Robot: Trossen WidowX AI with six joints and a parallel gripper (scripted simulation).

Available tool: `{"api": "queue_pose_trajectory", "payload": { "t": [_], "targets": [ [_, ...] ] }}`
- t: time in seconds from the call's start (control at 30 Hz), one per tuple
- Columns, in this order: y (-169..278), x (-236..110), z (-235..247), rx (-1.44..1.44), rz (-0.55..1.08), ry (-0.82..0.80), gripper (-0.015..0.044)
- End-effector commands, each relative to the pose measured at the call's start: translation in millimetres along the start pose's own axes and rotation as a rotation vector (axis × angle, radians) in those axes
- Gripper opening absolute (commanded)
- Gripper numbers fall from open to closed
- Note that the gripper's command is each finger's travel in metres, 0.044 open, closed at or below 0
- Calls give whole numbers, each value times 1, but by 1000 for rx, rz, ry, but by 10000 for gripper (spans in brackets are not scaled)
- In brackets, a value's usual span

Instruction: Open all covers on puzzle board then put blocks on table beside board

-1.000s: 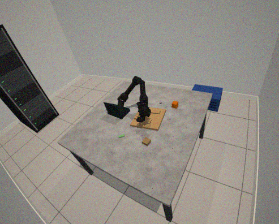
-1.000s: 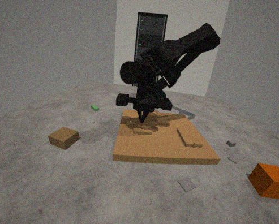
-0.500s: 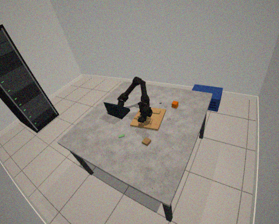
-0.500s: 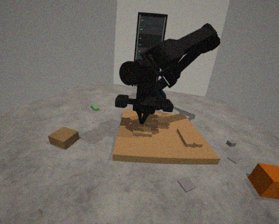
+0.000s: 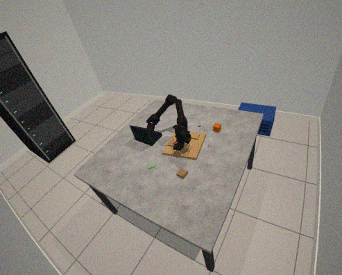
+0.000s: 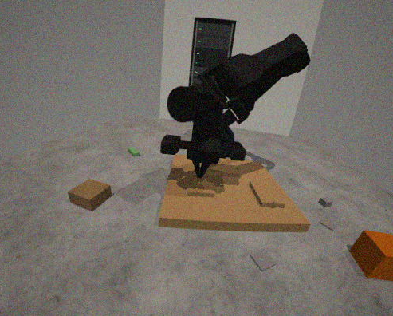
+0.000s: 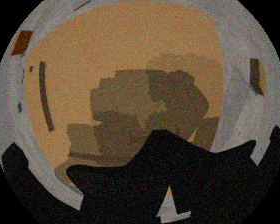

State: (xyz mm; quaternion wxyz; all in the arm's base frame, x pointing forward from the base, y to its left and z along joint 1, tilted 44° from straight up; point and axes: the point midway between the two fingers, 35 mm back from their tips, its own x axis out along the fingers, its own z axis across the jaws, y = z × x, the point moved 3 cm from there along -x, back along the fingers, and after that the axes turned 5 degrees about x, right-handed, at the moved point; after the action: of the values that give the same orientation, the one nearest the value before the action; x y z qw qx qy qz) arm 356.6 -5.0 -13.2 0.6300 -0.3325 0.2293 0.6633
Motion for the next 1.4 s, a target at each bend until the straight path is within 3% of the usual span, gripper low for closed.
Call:
{"api": "queue_pose_trajectory", "payload": {
  "t": [0.0, 1.37],
  "targets": [
    [-5, 0, 0, 2, -2, -3, 0],
    [-46, 1, 6, 0, -4, -4, 0]
  ]
}}
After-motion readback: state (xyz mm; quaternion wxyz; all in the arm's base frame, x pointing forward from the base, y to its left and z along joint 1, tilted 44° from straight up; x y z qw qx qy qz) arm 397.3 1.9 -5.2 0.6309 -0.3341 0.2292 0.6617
